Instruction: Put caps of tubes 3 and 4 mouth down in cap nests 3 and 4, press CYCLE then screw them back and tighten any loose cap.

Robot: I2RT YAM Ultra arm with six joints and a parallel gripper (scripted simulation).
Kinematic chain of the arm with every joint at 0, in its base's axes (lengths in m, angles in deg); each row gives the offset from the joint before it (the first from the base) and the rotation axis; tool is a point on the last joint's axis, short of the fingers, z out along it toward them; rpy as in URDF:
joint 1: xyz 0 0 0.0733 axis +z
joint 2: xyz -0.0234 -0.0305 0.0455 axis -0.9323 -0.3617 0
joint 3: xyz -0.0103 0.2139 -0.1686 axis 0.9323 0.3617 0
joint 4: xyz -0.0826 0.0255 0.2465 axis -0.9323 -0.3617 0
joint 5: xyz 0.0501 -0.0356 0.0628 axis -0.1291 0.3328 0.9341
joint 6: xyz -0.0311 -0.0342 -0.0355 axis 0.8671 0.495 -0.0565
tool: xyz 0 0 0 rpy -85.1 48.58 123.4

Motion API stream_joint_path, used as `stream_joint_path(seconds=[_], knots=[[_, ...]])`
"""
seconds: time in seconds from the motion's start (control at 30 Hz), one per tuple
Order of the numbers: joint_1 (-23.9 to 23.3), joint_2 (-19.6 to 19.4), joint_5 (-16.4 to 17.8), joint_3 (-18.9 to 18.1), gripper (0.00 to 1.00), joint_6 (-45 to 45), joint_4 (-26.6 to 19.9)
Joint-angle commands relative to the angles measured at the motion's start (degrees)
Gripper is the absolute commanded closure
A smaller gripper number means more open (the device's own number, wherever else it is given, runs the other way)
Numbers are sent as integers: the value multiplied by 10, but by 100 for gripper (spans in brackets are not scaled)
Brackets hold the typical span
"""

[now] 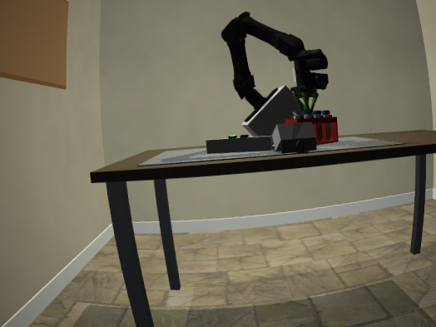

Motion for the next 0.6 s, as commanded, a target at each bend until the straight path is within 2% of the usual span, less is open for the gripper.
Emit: stream_joint_path(seconds=[0.0, 0.47, 0.53, 0.57], knots=[[3, 4, 0, -2, 100, -103, 1], [3, 3, 0, -1, 100, -504, 2], [3, 3, 0, -1, 100, -504, 2], [2, 3, 0, -1, 100, -532, 2]])
